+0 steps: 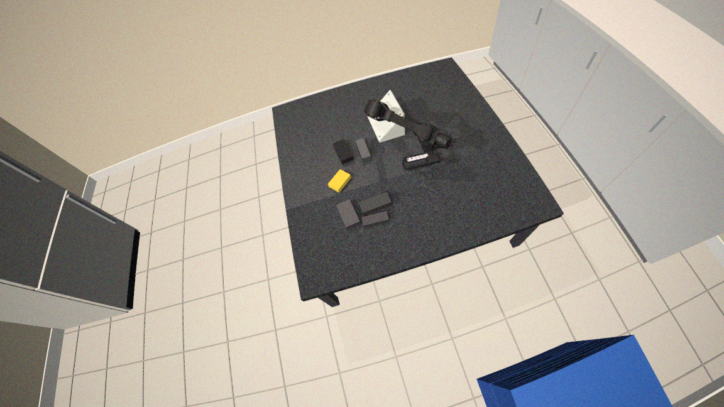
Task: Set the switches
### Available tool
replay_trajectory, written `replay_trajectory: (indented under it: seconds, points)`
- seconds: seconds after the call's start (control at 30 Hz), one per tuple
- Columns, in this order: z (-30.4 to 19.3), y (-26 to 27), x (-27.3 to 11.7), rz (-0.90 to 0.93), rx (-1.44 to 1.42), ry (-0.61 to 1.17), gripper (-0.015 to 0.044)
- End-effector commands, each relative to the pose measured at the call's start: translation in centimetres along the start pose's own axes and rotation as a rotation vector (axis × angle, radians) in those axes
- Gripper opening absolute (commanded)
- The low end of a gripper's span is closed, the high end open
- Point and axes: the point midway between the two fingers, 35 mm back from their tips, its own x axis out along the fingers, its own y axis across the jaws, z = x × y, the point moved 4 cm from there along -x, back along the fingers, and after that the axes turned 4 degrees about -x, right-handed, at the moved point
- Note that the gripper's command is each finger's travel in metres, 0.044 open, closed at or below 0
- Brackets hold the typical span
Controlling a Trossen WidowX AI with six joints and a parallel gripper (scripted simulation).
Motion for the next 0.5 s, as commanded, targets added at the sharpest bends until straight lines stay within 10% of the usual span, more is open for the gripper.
replay_trajectory:
  seconds: [0.0,0.47]
  points:
    - [-0.02,0.00,0.08,-0.002,-0.006,0.003,0.0326]
    - [-0.12,0.01,-0.33,-0.002,-0.006,0.003,0.0336]
